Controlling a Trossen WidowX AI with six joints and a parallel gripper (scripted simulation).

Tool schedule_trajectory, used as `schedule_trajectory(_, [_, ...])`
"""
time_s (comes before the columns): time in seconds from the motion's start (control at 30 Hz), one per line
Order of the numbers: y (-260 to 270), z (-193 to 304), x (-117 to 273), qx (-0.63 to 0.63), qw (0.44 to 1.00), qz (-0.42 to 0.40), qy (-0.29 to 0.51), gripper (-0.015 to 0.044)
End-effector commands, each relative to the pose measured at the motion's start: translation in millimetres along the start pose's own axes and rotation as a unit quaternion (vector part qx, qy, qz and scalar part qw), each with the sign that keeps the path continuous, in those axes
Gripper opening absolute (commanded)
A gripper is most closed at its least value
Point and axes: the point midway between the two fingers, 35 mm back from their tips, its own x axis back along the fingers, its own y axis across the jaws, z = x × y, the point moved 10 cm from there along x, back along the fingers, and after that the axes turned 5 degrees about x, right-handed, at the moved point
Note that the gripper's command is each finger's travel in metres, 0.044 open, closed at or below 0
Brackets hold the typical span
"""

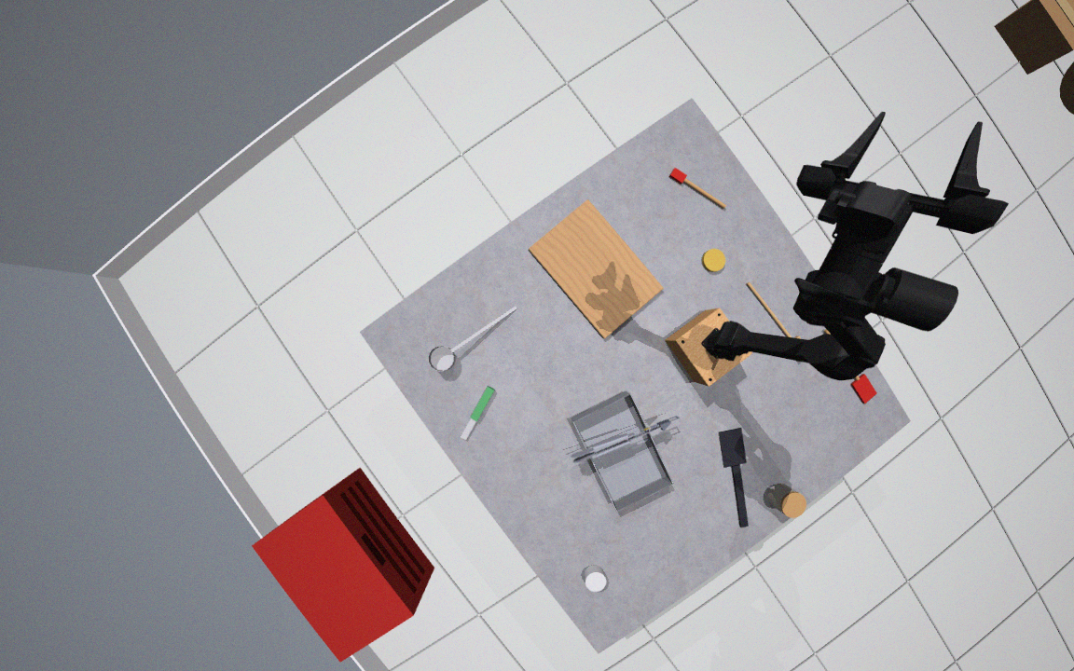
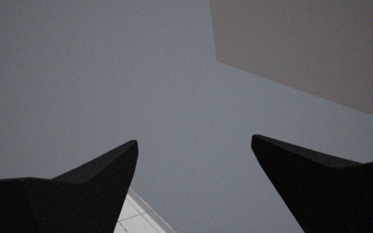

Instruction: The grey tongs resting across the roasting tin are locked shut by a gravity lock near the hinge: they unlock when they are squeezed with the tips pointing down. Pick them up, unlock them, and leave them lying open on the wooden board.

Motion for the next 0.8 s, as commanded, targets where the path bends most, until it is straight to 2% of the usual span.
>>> schedule_trajectory(0.0, [0.7, -0.5, 0.2, 0.001, 1.0, -0.001, -0.002, 0.0426])
schedule_trajectory(0.03, [1.9, -1.3, 0.8, 0.002, 1.0, -0.003, -0.006, 0.044])
schedule_trajectory(0.43, [32.7, -23.0, 12.2, 0.057, 0.994, -0.045, -0.084, 0.044])
schedule_trajectory(0.77, [81.6, -52.9, 44.3, 0.131, 0.965, -0.116, -0.197, 0.044])
